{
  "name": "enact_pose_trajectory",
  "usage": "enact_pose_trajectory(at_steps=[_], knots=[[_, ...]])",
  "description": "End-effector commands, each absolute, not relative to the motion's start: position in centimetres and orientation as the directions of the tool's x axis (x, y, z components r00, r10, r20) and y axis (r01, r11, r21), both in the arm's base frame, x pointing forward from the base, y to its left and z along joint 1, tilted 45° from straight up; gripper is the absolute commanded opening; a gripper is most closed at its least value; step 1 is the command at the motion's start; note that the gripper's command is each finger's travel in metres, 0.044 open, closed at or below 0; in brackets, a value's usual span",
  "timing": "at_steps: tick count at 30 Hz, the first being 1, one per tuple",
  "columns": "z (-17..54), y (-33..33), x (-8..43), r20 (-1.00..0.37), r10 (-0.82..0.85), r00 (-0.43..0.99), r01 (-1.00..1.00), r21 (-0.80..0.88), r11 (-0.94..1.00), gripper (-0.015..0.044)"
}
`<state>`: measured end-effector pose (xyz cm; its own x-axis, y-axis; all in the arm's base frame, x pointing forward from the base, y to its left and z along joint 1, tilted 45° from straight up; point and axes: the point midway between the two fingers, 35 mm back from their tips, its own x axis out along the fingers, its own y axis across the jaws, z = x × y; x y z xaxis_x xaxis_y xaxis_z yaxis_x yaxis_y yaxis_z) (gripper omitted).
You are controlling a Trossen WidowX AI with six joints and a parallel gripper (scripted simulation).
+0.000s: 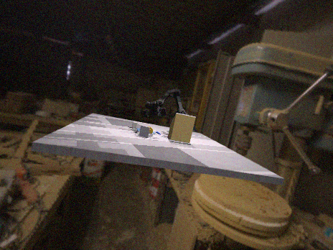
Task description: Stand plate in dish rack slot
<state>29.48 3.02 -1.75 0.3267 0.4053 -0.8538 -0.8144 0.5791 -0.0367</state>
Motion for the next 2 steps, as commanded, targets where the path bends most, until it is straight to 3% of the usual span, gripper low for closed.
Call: enact_pose_trajectory(at_steps=[1, 2], knots=[[-1.65, 3.22, 29.31, -0.889, 0.362, 0.282, -0.773, 0.013, 0.635, 0.0400], [-1.67, 3.27, 29.18, -0.898, 0.349, 0.267, -0.759, 0.027, 0.651, 0.0400]])
